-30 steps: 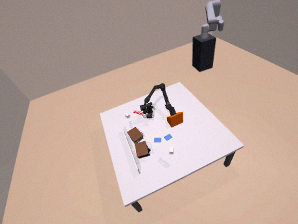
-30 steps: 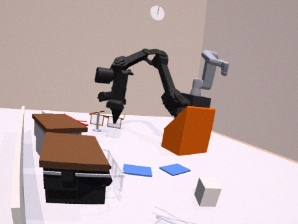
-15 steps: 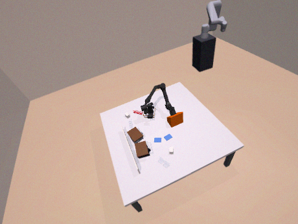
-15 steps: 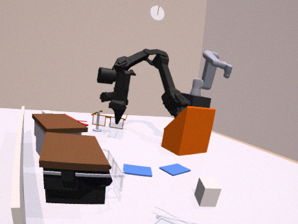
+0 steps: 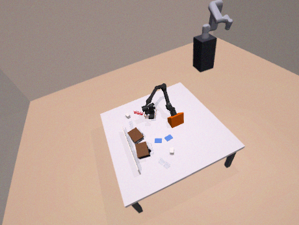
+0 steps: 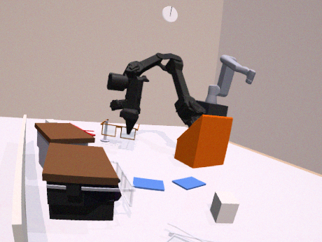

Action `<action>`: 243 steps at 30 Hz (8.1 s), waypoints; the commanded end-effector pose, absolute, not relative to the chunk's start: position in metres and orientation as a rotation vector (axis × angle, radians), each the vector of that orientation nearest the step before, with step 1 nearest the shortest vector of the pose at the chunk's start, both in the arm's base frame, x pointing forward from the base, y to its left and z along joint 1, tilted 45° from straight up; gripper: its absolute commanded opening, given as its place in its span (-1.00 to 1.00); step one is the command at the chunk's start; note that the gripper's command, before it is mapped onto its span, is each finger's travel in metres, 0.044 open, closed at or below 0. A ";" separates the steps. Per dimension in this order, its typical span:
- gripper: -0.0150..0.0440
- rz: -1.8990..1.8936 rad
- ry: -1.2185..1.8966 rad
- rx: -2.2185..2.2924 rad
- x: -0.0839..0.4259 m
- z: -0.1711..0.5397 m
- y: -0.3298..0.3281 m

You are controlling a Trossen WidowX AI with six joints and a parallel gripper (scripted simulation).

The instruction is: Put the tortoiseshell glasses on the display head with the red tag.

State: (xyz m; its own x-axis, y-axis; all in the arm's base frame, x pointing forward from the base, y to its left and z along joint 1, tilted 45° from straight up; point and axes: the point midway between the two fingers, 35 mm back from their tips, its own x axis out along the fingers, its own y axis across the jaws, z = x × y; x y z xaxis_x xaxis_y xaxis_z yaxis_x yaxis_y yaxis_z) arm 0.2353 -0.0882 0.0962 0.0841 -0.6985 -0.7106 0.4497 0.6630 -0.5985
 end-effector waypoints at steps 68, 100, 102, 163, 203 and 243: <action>-0.49 -0.519 1.408 -0.469 0.233 0.153 -0.056; -0.49 0.288 1.412 -1.010 0.219 0.183 -0.063; -0.49 0.335 1.396 -1.049 0.218 0.185 -0.063; -0.49 1.153 0.534 -2.386 0.187 0.256 -0.058; -0.49 1.289 0.789 -2.095 0.221 0.212 -0.053; -0.49 1.000 1.621 -1.977 0.273 0.085 0.020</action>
State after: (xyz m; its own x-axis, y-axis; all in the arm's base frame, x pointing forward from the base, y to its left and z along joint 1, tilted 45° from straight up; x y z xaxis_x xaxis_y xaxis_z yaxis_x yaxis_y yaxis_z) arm 0.2709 0.0104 0.0954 0.0579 -0.6264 -0.7774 -0.9511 -0.2713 0.1478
